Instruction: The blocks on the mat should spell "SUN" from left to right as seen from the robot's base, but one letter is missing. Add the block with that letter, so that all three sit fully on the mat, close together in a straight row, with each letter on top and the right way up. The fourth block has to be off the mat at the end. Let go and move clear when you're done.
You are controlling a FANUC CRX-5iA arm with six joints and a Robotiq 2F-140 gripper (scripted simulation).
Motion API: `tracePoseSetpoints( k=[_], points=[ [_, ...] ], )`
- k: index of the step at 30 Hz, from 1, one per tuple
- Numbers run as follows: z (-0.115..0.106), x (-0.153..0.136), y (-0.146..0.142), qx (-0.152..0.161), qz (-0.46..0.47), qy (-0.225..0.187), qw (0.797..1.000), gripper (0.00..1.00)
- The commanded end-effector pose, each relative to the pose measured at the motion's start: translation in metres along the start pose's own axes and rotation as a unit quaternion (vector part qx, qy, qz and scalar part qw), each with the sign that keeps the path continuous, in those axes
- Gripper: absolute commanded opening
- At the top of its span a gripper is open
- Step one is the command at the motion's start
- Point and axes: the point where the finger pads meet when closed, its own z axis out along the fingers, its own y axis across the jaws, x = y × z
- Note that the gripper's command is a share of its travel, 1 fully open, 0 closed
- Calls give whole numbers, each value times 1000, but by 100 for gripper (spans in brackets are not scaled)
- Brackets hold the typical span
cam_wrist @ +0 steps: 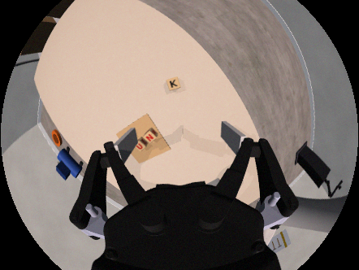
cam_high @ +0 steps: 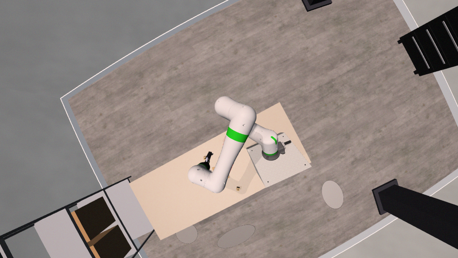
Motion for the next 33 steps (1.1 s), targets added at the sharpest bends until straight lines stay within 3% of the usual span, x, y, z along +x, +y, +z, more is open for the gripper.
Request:
tracePoseSetpoints(
  k=[1, 6, 8, 10, 14, 15, 16, 28, 30, 31, 33],
  points=[
    [-17, 4, 10, 24, -24, -42, 999, 100],
    [-43, 7, 20, 72, -60, -77, 993, 100],
    [-45, 7, 21, 77, -63, -80, 992, 100],
    [-60, 8, 26, 105, -84, -94, 986, 100],
    [-61, 9, 26, 108, -86, -95, 986, 100],
    [-80, 10, 31, 144, -111, -106, 978, 100],
    [-84, 11, 32, 153, -117, -108, 975, 100],
    [-146, 17, 48, 264, -197, -108, 938, 100],
    [-146, 17, 48, 264, -197, -108, 938, 100],
    [-163, 19, 53, 291, -218, -102, 926, 100],
    [-172, 20, 55, 307, -230, -96, 919, 100]
  ],
)
